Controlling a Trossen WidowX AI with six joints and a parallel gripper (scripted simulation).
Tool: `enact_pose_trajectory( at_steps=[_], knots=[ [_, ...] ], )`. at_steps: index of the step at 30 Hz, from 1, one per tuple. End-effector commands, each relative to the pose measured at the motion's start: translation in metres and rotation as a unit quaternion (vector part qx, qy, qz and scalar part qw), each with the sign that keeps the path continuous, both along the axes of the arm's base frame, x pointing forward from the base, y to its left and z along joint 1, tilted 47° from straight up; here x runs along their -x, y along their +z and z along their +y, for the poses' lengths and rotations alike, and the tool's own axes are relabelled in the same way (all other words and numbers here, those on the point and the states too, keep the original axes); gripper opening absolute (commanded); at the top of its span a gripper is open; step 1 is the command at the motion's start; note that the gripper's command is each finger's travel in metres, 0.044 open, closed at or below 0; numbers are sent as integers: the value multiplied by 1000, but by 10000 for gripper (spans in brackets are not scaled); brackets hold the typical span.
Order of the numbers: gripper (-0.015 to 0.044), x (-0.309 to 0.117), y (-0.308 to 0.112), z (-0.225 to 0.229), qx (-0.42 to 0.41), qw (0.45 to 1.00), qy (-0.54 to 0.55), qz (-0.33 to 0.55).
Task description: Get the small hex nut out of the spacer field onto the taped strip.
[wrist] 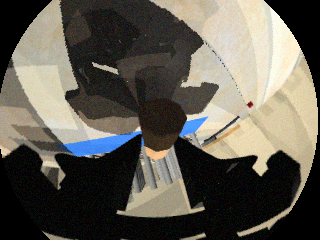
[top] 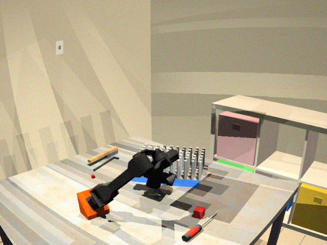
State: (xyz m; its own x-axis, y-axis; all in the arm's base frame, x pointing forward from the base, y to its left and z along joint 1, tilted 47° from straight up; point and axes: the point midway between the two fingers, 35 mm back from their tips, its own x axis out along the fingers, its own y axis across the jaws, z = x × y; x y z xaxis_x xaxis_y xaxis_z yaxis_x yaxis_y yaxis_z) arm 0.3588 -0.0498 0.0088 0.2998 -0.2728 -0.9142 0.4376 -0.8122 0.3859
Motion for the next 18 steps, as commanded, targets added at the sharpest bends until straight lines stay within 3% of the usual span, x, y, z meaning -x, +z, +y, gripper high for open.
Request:
enact_pose_trajectory(
  at_steps=[1,18],
  knots=[
    [0,-5,1,1,-1,1000,-1,-6],
    [0,-15,-3,4,-1,1000,-1,-6]
  ],
)
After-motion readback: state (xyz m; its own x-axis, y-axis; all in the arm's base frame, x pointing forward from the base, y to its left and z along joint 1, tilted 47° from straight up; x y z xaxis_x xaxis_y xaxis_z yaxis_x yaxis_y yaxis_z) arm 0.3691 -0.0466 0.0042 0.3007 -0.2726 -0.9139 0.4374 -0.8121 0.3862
